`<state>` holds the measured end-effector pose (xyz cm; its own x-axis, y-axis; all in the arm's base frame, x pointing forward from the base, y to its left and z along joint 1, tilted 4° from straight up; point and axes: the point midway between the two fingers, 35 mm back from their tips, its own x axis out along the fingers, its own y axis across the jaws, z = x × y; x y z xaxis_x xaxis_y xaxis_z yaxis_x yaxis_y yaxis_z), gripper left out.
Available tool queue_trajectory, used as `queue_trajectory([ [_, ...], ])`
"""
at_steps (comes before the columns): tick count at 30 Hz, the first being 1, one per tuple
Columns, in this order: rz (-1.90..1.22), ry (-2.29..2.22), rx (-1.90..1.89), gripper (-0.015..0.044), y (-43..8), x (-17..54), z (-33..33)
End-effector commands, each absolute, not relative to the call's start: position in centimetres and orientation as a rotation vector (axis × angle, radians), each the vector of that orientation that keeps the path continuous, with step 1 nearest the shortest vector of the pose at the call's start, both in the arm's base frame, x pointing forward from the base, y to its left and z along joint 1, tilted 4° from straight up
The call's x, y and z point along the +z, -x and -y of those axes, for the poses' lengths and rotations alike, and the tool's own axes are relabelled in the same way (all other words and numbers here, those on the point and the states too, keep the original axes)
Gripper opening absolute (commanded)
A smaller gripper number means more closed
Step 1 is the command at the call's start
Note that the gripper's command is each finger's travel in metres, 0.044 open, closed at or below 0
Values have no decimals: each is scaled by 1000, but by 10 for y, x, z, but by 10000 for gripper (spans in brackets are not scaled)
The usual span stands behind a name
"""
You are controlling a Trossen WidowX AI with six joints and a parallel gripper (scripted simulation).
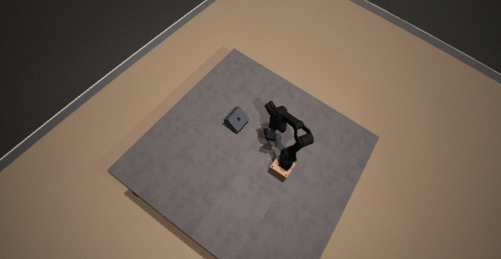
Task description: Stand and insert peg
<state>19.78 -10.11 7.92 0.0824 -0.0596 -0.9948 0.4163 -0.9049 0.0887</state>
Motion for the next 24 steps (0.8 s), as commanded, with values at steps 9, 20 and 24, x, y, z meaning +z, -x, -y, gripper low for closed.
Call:
queue_trajectory([
  [9, -341, -2021, -1904, 440, -198, 60, 102],
  [20, -341, -2021, -1904, 440, -200, 42, 104],
  [24, -341, -2021, -1904, 440, -201, 35, 104],
])
